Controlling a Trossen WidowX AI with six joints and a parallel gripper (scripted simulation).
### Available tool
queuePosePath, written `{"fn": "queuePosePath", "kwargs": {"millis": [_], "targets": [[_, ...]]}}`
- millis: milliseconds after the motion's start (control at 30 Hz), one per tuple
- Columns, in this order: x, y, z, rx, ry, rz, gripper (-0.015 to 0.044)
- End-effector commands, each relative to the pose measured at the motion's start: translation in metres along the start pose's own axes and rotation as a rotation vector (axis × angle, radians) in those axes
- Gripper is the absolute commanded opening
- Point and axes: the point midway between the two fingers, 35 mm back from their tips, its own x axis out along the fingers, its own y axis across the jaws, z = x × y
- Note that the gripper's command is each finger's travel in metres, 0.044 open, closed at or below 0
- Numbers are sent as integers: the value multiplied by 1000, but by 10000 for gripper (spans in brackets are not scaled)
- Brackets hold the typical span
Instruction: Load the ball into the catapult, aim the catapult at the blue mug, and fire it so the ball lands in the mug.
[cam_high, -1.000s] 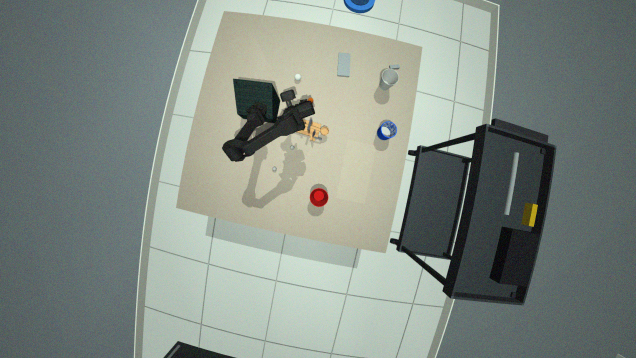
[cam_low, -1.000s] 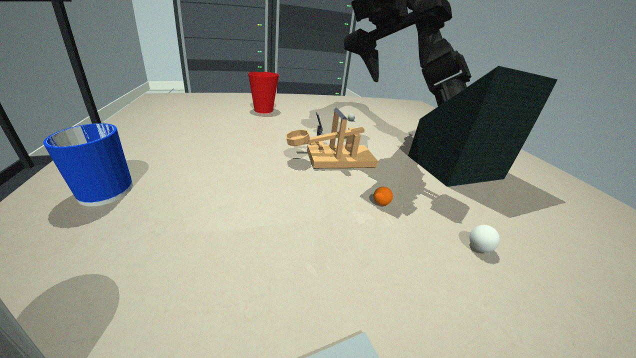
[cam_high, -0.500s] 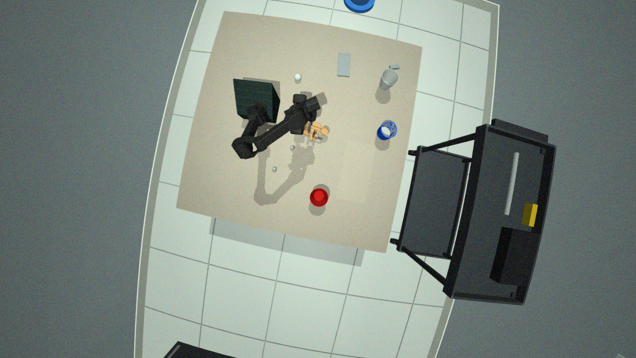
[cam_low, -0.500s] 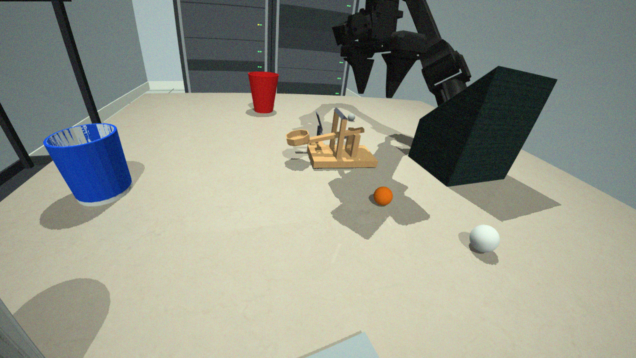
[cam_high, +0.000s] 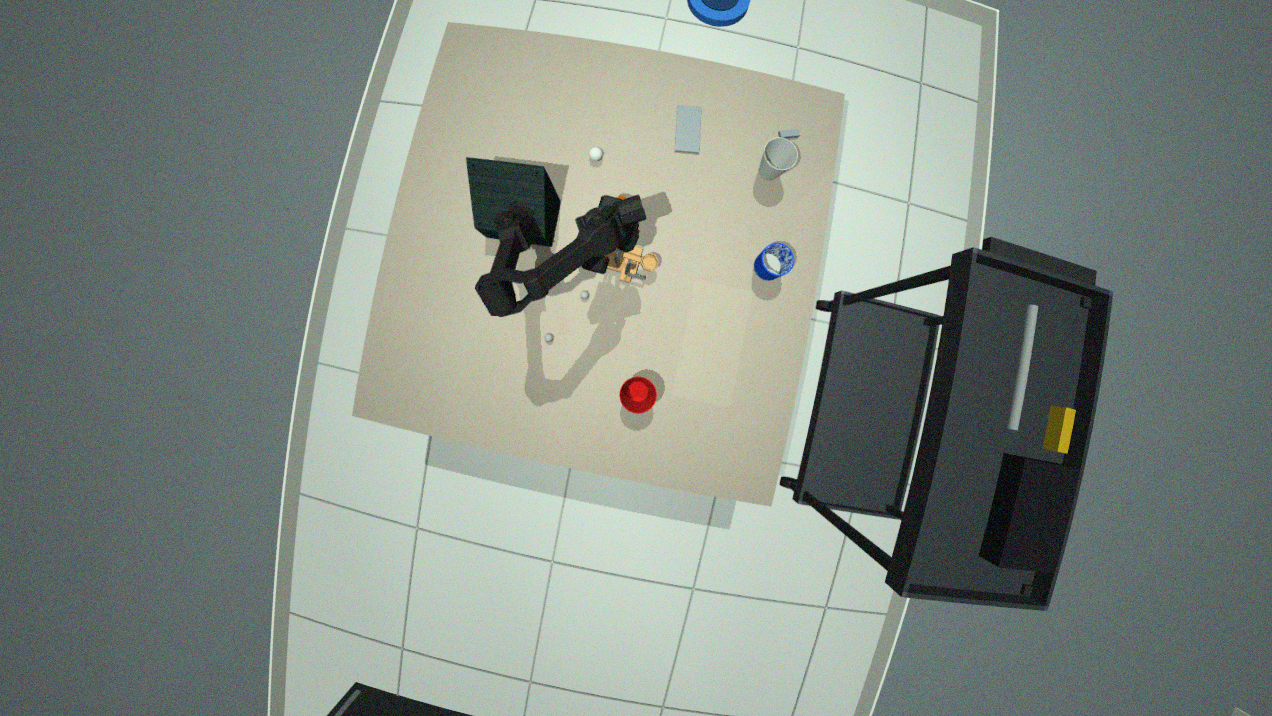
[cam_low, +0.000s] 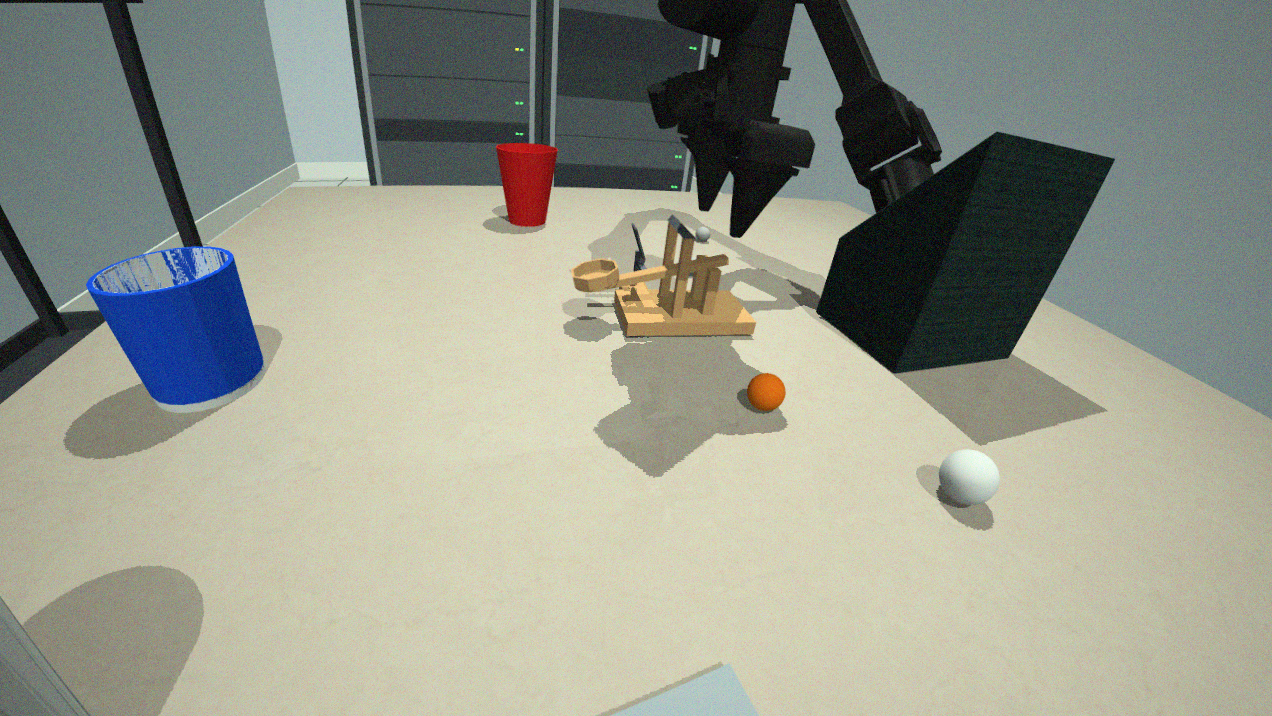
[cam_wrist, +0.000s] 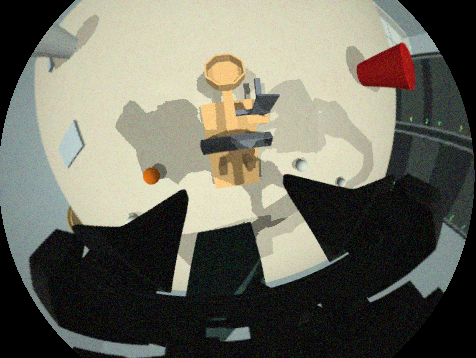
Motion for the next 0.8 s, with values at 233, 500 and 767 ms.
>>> {"fn": "queuePosePath", "kwargs": {"millis": [233, 500, 767], "targets": [[33, -6, -8, -6, 20, -18, 440], [46, -6, -8, -6, 20, -17, 440], [59, -6, -8, -6, 19, -17, 440]]}}
